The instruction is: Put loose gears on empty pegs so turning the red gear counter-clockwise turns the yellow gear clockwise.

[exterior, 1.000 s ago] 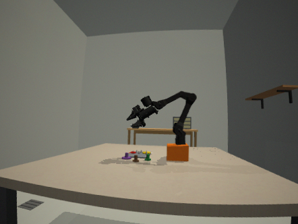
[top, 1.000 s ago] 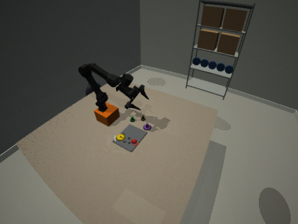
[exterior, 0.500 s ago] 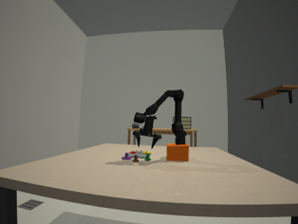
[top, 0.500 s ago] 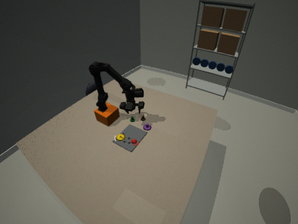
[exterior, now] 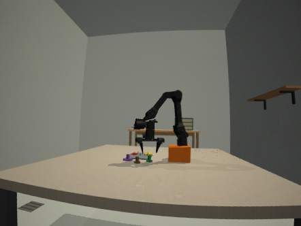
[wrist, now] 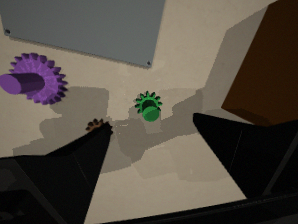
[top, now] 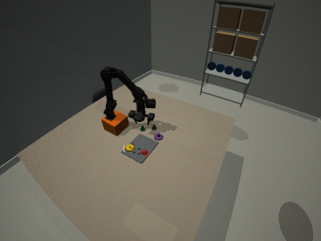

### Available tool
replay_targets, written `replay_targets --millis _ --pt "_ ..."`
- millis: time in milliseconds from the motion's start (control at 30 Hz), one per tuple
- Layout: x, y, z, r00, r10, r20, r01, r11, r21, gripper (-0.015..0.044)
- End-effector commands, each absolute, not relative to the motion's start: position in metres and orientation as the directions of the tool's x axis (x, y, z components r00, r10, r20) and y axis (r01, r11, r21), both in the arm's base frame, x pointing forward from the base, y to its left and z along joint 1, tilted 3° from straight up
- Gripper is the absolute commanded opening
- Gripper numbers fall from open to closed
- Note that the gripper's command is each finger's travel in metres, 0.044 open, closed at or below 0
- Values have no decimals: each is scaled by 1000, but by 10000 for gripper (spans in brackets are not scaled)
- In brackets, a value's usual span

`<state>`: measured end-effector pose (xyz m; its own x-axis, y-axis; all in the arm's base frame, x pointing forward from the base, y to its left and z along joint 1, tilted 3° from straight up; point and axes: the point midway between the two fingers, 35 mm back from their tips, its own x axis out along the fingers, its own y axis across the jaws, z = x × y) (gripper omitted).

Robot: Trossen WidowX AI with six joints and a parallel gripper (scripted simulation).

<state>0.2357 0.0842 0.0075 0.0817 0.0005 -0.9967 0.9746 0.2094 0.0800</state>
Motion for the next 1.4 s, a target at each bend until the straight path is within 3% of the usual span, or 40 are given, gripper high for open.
replay_targets --millis 0,700,1167,1367 --pt "235 83 2 79 -7 -997 976 204 76 440" --pt "237 83 -23 79 -7 -997 976 204 76 440" --pt "237 83 -23 79 -7 -997 976 204 76 72" --pt "237 83 -23 79 -7 -997 976 204 76 32"
